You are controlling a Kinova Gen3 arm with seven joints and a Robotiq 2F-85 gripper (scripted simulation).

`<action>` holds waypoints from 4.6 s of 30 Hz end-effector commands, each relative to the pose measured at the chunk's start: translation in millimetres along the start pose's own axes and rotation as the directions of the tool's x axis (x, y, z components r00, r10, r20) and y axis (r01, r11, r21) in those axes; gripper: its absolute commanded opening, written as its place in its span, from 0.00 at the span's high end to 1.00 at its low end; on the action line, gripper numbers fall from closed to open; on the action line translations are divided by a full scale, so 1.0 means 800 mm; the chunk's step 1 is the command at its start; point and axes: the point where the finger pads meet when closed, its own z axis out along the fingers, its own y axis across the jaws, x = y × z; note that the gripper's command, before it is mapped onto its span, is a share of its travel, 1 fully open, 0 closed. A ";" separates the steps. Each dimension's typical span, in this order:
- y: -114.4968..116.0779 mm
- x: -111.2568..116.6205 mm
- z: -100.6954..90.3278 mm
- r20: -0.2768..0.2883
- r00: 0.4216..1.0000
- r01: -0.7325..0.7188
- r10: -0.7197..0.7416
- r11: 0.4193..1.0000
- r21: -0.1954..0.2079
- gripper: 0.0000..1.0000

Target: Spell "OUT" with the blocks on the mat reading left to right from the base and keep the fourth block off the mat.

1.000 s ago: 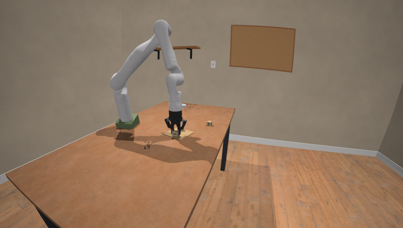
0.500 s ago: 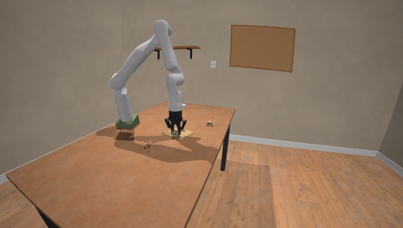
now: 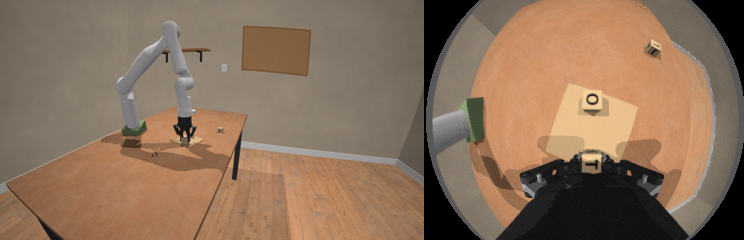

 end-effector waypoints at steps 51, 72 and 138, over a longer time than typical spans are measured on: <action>0.001 0.000 0.004 0.000 1.000 0.000 0.000 1.000 -0.001 0.74; 0.001 0.000 0.004 0.000 1.000 0.000 0.000 1.000 -0.001 0.62; 0.000 0.000 -0.108 0.000 1.000 0.000 0.000 1.000 -0.001 0.00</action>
